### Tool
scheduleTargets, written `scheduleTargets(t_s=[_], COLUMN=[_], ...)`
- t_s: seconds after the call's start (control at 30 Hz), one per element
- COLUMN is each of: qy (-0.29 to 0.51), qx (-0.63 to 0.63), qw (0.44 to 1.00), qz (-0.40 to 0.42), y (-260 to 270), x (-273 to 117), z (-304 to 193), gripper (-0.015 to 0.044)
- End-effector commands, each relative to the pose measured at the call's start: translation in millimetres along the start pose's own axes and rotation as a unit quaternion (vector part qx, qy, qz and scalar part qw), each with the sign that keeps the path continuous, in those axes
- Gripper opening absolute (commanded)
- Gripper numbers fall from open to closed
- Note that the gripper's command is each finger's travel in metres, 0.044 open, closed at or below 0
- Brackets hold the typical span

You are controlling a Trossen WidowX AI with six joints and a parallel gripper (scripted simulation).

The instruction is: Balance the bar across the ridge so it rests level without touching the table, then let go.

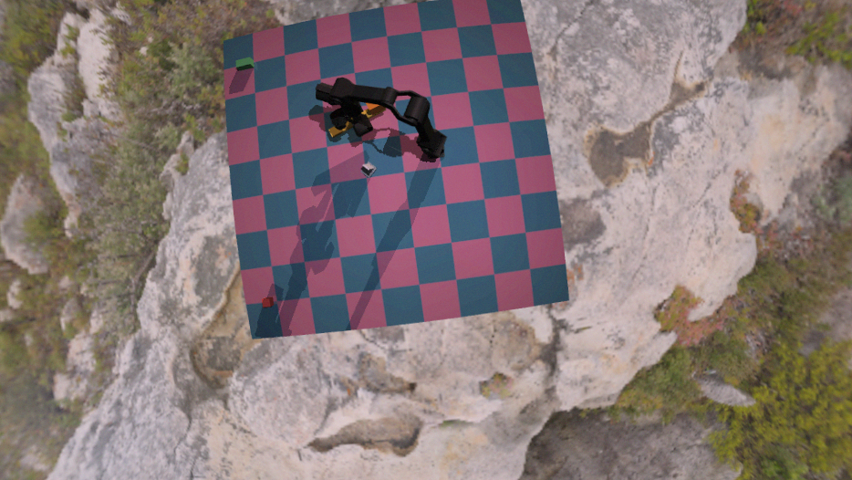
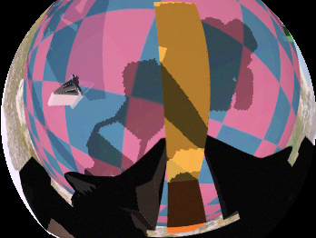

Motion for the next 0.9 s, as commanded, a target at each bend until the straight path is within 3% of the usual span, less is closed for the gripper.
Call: scheduleTargets(t_s=[0.0, 0.43, 0.87], qy=[-0.006, -0.006, -0.007], qx=[-0.001, -0.002, -0.038], qw=[1.000, 1.000, 0.999], qz=[-0.008, -0.007, -0.007], y=[0, 4, 23], x=[-16, -49, -51], z=[0, -2, 26], gripper=[0.0000, 0.0000, 0.0000])
Point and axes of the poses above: the point midway between the two fingers, 35 mm back from their tips, its own x axis out along the fingers, its own y axis across the jaws, z = x × y, the point moved 9 cm from there along -x, back along the fingers, and after that the axes turned 14 degrees about -x, right-handed, at the moved point
